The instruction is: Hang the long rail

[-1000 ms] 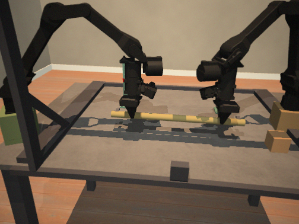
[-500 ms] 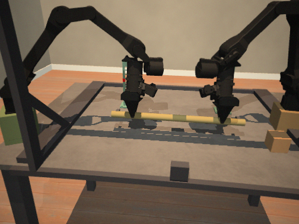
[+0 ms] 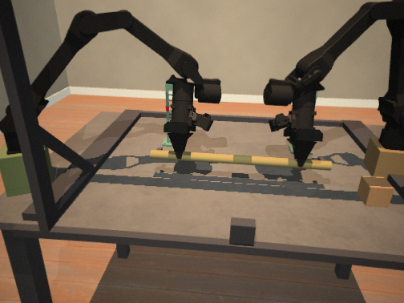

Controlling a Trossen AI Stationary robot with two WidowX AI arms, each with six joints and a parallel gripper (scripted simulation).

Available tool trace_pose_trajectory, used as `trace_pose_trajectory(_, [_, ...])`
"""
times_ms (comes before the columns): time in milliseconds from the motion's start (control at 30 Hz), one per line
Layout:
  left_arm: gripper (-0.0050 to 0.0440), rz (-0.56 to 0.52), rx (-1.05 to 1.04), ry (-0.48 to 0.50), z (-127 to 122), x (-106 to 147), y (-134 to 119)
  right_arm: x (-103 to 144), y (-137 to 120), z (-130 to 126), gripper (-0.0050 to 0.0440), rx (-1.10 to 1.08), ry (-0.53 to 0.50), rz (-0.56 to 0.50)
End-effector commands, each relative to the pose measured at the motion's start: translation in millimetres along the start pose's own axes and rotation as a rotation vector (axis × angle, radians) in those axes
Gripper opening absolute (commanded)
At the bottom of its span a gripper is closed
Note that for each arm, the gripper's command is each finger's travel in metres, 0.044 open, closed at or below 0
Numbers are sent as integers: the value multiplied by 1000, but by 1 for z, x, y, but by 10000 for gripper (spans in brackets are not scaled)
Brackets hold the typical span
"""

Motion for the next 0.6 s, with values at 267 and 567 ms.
trace_pose_trajectory(267, [-50,-29,-14,0,0,6,5,2,-1,1,-50,9,15,-24])
trace_pose_trajectory(567, [-50,-29,-14,0,7,-15,6,-16,-1,-6,-50,9,15,-23])
Point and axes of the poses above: on each arm, the point midway between the two fingers, 35 mm back from their tips, its own x axis back along the fingers, its own z axis across the jaws, y = z × x, the point moved 6 cm from there along x, back along the fingers, and after that the axes turned 1 degree about -x, right-handed, at the moved point
